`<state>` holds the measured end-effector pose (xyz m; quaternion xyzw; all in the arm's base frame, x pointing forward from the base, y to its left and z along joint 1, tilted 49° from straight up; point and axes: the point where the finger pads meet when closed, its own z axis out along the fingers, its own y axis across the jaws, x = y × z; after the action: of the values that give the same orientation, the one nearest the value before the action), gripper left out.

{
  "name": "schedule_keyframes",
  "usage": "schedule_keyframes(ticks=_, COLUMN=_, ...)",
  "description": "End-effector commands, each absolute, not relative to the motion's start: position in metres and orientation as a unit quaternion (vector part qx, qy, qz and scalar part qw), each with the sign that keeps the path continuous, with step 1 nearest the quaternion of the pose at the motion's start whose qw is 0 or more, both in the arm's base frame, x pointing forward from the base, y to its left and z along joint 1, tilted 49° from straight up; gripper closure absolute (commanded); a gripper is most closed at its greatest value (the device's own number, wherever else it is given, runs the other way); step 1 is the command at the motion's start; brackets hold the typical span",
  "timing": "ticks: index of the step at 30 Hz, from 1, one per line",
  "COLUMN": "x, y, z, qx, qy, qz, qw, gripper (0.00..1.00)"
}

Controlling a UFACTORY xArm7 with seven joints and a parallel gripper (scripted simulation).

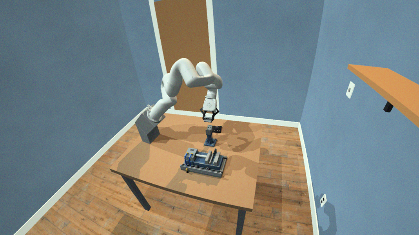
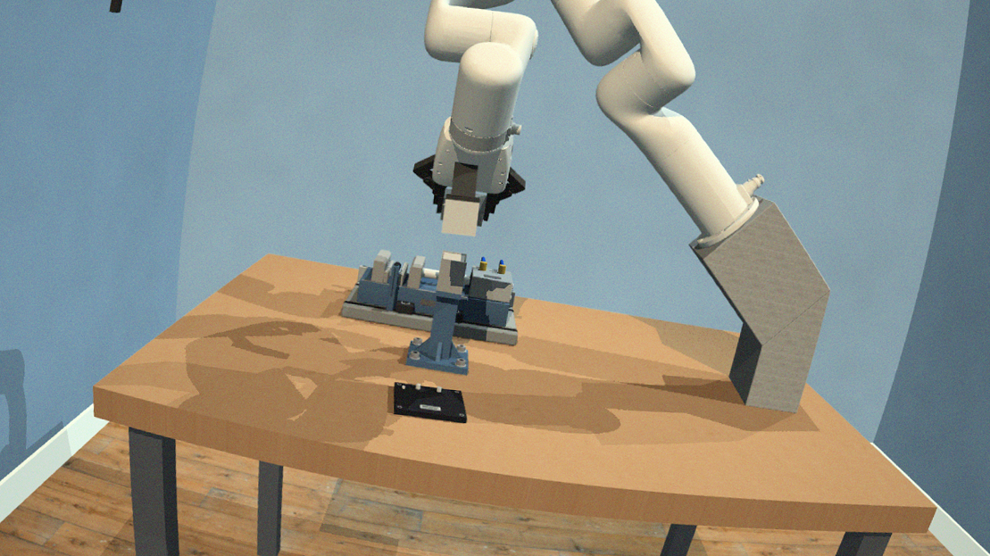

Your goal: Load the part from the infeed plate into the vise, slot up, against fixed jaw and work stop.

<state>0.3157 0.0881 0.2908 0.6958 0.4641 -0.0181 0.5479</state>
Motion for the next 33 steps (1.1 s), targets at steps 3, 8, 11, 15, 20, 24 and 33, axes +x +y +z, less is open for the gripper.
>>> schedule_keyframes(ticks=3, x=0.317, y=0.089, z=0.291, qx=0.696, qy=0.464, qz=-0.016, qw=0.548, gripper=1.00)
schedule_keyframes(ticks=8, x=0.318, y=0.089, z=0.289, qx=0.696, qy=0.464, qz=-0.016, qw=0.548, gripper=1.00)
schedule_keyframes(ticks=11, x=0.319, y=0.089, z=0.289, qx=0.696, qy=0.464, qz=-0.016, qw=0.548, gripper=1.00)
schedule_keyframes(ticks=15, x=0.320, y=0.088, z=0.288, qx=0.696, qy=0.464, qz=-0.016, qw=0.548, gripper=1.00)
schedule_keyframes(ticks=20, x=0.323, y=0.088, z=0.285, qx=0.696, qy=0.464, qz=-0.016, qw=0.548, gripper=1.00)
schedule_keyframes(ticks=24, x=0.325, y=0.088, z=0.283, qx=0.696, qy=0.464, qz=-0.016, qw=0.548, gripper=1.00)
schedule_keyframes(ticks=33, x=0.330, y=0.087, z=0.279, qx=0.696, qy=0.464, qz=-0.016, qw=0.548, gripper=1.00)
